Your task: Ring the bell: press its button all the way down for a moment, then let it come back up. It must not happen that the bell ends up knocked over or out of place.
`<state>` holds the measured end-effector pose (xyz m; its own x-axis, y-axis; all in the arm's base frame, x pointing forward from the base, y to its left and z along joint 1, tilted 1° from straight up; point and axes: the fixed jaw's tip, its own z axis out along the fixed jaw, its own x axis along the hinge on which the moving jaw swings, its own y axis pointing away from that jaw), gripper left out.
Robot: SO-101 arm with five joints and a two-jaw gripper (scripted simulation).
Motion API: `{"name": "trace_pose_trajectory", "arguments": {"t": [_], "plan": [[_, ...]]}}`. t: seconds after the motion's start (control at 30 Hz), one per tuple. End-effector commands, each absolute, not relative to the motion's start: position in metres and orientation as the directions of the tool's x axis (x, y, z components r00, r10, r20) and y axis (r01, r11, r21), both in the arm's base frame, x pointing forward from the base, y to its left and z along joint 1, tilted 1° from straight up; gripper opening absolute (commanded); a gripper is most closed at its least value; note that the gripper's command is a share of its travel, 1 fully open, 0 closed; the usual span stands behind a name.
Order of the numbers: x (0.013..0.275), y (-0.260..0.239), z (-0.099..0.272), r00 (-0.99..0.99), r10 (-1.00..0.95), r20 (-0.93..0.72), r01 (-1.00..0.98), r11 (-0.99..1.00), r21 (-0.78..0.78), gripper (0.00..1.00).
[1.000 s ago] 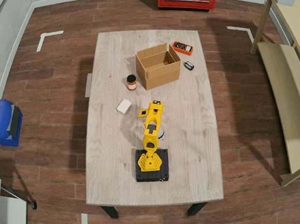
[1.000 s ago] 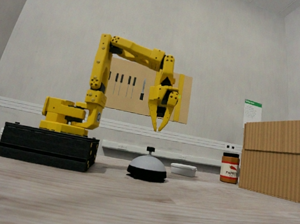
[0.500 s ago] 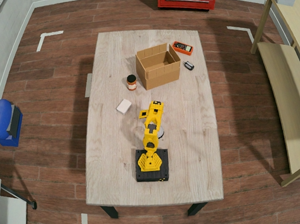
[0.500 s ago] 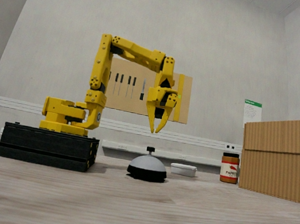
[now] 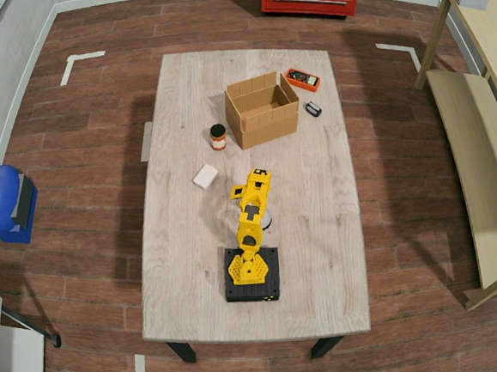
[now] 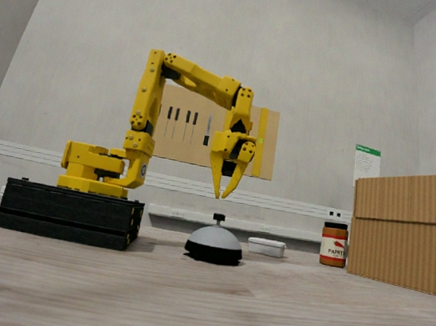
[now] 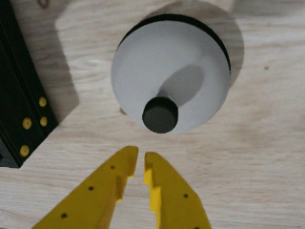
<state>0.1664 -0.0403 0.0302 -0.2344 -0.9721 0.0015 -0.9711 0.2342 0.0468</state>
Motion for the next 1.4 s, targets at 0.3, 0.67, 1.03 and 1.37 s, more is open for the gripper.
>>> {"name": "trace_pose_trajectory", "arguments": {"t": [0.3,0.67,1.03,1.37], "plan": [[0.163,-0.041,0.011,-0.231,-0.973,-0.001,-0.971,0.230,0.061,0.00],[0.163,-0.041,0.007,-0.231,-0.973,-0.001,-0.971,0.230,0.061,0.00],[0.164,-0.041,0.007,-0.231,-0.973,-0.001,-0.972,0.230,0.053,0.00],[0.166,-0.042,0.007,-0.231,-0.973,0.000,-0.972,0.231,0.039,0.00]]}}
